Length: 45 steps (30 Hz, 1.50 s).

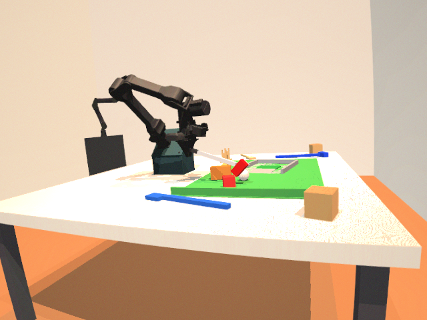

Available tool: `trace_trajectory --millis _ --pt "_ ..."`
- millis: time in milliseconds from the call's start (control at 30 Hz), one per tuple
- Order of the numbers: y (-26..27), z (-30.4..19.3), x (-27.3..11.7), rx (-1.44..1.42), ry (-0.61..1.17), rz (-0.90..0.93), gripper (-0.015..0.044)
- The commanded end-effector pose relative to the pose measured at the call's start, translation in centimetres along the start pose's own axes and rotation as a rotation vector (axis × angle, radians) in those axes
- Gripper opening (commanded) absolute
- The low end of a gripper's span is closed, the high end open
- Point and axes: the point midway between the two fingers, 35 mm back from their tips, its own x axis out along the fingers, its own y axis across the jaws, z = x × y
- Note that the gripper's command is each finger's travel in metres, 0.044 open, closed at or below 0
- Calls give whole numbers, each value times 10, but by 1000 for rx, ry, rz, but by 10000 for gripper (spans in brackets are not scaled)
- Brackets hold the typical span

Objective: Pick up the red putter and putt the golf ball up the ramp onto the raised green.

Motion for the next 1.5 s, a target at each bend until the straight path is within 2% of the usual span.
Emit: trace_trajectory --millis 0,500,1133,1467 --pt "0 1 4 -2 -5 0 0" --pt "0 1 27 -2 -6 -2 0" --pt "-3 0 27 -3 3 -5 0" --pt "107 0 28 -2 -4 4 0"
